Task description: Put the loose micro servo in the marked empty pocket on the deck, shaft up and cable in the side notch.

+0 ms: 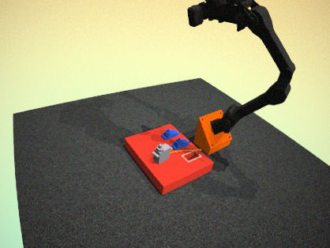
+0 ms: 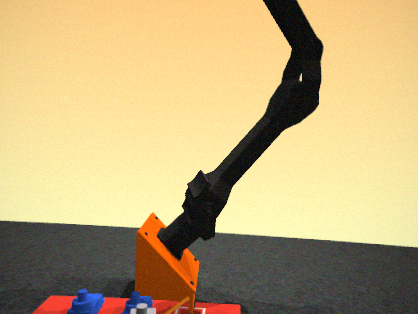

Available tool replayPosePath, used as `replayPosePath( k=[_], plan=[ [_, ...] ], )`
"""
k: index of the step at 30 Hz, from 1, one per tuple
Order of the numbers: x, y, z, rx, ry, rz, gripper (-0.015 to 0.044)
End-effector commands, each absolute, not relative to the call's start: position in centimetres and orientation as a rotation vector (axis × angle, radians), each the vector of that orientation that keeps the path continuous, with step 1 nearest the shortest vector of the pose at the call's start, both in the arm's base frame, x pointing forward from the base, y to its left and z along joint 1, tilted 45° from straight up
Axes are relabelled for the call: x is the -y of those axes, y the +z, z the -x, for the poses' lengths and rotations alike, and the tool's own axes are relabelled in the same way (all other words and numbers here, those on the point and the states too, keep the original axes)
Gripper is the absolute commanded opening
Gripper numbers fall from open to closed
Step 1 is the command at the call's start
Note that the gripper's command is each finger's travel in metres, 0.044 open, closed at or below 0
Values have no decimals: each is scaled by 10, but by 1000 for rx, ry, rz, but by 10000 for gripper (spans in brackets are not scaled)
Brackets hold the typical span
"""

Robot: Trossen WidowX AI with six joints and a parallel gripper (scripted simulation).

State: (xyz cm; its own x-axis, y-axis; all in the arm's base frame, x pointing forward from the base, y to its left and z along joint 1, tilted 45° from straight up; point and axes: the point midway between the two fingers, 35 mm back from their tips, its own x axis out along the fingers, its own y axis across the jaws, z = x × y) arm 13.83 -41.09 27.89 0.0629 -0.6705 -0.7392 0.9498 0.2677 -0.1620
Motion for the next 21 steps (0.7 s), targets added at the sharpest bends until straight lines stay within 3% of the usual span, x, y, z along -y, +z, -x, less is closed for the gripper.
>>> replayPosePath(
  k=[1,21],
  plan=[
    [392,258,-164,-884,-1152,-427,0],
    [247,163,-268,-1140,-461,-469,0]
  ],
)
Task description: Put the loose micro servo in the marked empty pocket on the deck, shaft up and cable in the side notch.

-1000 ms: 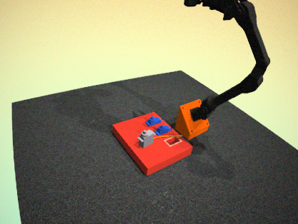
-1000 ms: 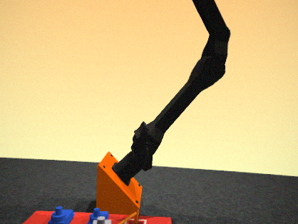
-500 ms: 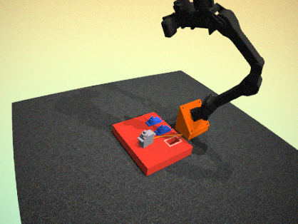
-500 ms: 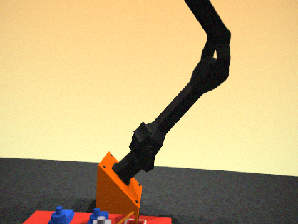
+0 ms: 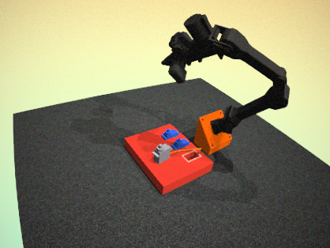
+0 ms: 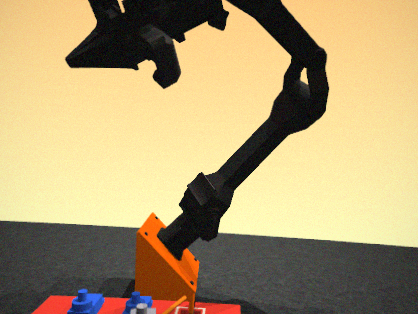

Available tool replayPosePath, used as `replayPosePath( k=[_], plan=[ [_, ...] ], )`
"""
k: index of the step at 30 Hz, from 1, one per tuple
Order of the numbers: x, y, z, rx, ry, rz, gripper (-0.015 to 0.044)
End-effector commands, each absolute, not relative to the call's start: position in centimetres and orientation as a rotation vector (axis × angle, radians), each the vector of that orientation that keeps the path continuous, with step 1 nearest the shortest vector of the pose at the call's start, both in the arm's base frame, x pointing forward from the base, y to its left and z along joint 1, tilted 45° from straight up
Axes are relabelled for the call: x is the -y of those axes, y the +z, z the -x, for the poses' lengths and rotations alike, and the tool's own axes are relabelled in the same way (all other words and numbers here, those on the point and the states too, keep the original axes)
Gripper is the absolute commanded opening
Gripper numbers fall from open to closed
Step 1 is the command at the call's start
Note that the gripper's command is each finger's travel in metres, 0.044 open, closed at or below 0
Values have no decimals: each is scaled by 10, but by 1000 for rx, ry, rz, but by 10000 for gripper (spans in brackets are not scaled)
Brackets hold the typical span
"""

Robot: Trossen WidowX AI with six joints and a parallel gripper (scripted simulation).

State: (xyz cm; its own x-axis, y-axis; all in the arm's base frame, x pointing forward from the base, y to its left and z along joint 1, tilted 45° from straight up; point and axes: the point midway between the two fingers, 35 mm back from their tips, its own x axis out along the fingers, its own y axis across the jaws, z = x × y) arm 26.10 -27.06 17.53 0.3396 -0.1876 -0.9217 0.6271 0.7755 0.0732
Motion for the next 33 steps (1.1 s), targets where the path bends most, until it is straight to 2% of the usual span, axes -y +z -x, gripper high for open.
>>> replayPosePath(
  k=[1,16,29,33],
  plan=[
    [238,159,-271,-1152,-426,-471,0],
    [97,110,-283,-1319,96,-524,0],
    [-22,87,-244,-1460,530,-606,0],
    [-41,85,-233,-1486,603,-626,0]
  ],
)
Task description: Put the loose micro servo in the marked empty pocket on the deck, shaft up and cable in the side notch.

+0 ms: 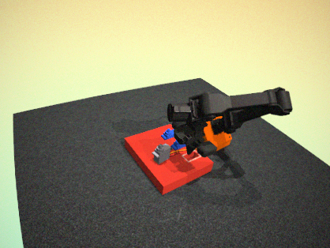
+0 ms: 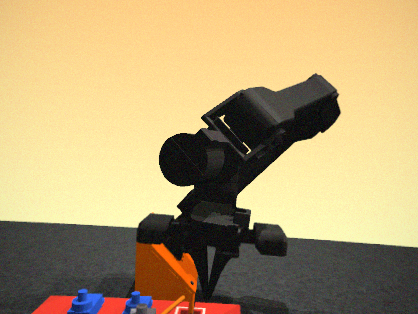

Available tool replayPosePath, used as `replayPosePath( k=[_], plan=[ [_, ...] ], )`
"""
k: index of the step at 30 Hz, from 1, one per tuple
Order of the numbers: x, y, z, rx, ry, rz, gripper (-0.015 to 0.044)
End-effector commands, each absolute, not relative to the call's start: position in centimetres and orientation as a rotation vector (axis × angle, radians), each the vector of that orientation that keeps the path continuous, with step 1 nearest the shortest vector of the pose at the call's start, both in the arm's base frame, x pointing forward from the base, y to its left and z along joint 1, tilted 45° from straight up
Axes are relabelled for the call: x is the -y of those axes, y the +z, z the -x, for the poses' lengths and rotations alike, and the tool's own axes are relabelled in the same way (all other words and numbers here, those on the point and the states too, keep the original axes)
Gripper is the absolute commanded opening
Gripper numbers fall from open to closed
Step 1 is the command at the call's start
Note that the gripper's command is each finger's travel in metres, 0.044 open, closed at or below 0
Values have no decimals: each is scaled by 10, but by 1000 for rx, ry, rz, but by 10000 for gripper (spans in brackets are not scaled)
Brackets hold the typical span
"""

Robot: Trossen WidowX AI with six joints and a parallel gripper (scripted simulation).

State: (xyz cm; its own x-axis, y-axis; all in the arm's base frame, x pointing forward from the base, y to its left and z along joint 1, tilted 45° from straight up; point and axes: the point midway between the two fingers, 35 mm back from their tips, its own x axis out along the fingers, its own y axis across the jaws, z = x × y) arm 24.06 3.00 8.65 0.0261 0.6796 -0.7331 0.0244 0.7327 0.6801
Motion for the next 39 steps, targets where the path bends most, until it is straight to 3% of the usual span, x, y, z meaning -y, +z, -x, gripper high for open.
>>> replayPosePath(
  k=[1,39],
  plan=[
    [-41,85,-233,-1486,603,-626,0],
    [-66,51,-234,-1485,602,-626,0]
  ],
)
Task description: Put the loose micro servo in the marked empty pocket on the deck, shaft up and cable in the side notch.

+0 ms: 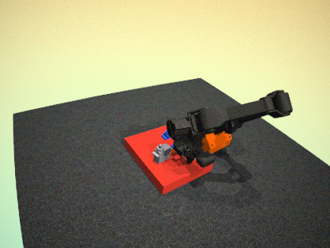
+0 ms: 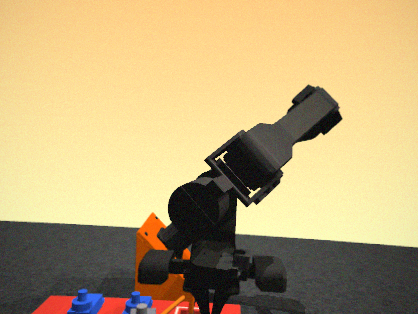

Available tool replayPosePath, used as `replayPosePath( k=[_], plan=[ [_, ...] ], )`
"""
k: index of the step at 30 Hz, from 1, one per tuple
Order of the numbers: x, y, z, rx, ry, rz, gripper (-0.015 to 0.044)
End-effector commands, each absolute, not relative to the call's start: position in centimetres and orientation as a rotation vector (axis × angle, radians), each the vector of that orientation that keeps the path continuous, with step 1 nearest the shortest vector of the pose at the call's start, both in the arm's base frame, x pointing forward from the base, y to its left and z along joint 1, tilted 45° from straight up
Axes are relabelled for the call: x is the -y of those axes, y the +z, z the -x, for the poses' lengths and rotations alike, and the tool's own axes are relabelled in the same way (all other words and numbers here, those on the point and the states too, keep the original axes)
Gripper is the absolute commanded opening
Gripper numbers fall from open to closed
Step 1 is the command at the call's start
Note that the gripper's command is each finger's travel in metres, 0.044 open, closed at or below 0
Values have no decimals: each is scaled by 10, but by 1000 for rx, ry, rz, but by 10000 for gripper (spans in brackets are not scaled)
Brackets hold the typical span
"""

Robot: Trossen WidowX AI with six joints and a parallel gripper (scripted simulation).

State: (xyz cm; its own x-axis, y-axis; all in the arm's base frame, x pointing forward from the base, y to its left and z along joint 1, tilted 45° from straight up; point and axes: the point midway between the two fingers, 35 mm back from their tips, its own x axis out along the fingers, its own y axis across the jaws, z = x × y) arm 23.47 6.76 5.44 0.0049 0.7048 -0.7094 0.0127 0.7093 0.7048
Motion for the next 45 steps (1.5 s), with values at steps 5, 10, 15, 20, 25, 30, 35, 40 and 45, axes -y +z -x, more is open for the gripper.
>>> replayPosePath(
  k=[5,10,15,20,25,30,35,40,45],
  plan=[
    [-60,45,-235,-1486,600,-624,0],
    [-54,39,-236,-1486,598,-623,0],
    [-48,34,-236,-1486,597,-622,0],
    [-42,28,-236,-1486,596,-622,0],
    [-36,22,-236,-1486,596,-621,0],
    [-30,16,-236,-1486,596,-621,0],
    [-25,10,-235,-1486,597,-622,0],
    [-19,5,-234,-1486,598,-622,0],
    [-13,-1,-233,-1486,600,-623,0]
  ],
)
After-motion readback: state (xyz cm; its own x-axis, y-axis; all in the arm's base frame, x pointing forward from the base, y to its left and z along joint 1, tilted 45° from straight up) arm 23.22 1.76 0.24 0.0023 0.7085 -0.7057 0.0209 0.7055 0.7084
